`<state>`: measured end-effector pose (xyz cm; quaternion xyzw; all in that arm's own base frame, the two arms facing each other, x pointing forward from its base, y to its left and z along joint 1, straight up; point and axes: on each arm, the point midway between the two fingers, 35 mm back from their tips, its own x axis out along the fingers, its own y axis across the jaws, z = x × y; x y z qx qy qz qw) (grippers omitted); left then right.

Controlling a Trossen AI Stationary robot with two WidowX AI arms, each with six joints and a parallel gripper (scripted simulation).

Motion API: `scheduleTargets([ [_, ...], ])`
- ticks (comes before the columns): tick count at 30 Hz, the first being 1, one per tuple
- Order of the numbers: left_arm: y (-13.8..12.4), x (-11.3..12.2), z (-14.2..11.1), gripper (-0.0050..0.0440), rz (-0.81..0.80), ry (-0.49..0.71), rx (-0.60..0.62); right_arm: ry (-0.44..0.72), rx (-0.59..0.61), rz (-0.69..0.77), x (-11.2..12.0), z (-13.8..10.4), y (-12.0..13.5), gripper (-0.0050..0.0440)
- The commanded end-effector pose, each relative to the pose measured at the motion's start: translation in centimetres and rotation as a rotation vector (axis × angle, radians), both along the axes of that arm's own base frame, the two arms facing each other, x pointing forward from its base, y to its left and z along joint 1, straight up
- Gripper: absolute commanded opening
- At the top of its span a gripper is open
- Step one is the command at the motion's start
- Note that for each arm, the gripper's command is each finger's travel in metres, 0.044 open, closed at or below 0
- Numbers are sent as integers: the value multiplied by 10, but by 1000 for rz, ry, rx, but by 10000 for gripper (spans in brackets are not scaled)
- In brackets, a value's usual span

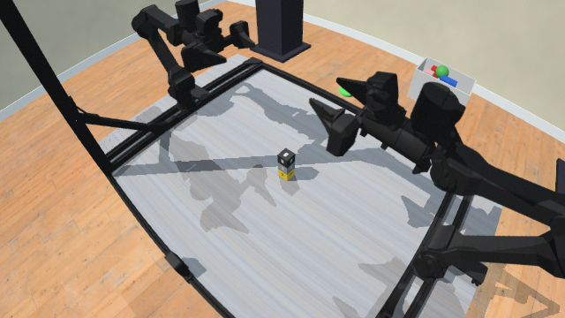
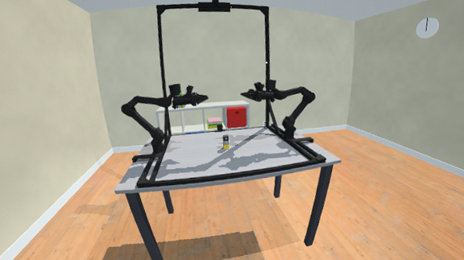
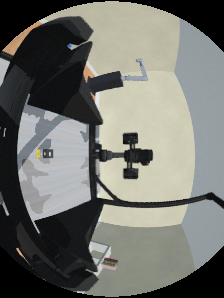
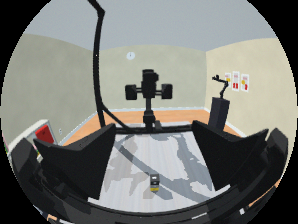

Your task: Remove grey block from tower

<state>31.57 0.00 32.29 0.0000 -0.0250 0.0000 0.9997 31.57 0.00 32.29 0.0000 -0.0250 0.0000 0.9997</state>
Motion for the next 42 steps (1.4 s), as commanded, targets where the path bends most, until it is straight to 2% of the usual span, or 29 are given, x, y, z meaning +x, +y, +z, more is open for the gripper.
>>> scheduleTargets([
  [1,0,0,0,400,0,0,0,0,0,0,0,0,0,400],
  [18,0,2,-1,400,0,9,-8,0,0,0,0,0,0,400],
  [24,5,54,-22,400,51,276,-278,0,0,0,0,0,0,400],
  [29,9,83,-45,400,124,449,-447,0,0,0,0,0,0,400],
  [32,11,98,-61,400,183,549,-545,0,0,0,0,0,0,400],
  [34,11,98,-61,400,183,549,-545,0,0,0,0,0,0,400],
  [37,14,113,-85,400,281,681,-666,0,0,0,0,0,0,400],
  [42,20,129,-113,400,431,813,-814,0,0,0,0,0,0,400],
])
